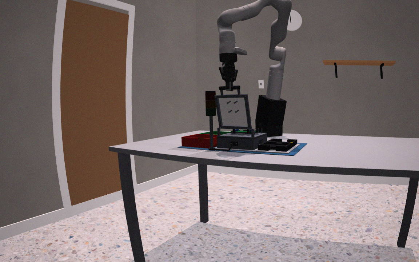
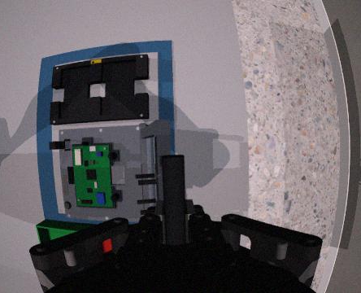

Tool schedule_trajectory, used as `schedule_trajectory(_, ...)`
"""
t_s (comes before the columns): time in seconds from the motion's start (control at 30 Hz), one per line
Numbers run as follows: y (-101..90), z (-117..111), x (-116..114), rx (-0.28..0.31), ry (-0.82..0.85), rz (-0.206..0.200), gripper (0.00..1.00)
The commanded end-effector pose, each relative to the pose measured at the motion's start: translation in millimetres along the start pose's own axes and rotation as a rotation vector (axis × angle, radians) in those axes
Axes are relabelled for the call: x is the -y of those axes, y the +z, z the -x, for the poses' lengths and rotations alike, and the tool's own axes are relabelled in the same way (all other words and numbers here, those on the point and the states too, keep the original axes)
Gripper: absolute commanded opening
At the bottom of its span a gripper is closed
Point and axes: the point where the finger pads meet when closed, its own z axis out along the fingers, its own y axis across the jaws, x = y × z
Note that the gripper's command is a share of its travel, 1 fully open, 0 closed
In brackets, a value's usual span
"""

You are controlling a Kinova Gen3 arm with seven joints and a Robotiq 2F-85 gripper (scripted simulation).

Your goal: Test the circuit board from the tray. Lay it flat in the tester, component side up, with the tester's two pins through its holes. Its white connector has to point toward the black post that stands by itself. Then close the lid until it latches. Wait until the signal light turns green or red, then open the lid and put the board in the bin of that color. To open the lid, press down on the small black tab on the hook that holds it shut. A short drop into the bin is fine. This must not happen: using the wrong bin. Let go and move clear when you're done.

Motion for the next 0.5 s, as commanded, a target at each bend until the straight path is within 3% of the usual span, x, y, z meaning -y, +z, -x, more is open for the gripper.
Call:
schedule_trajectory(0.0,-0.7,0.2,-0.5,0.0,0.0,0.002,0.0)
schedule_trajectory(0.47,-1.2,0.2,1.6,0.0,0.0,0.002,0.0)
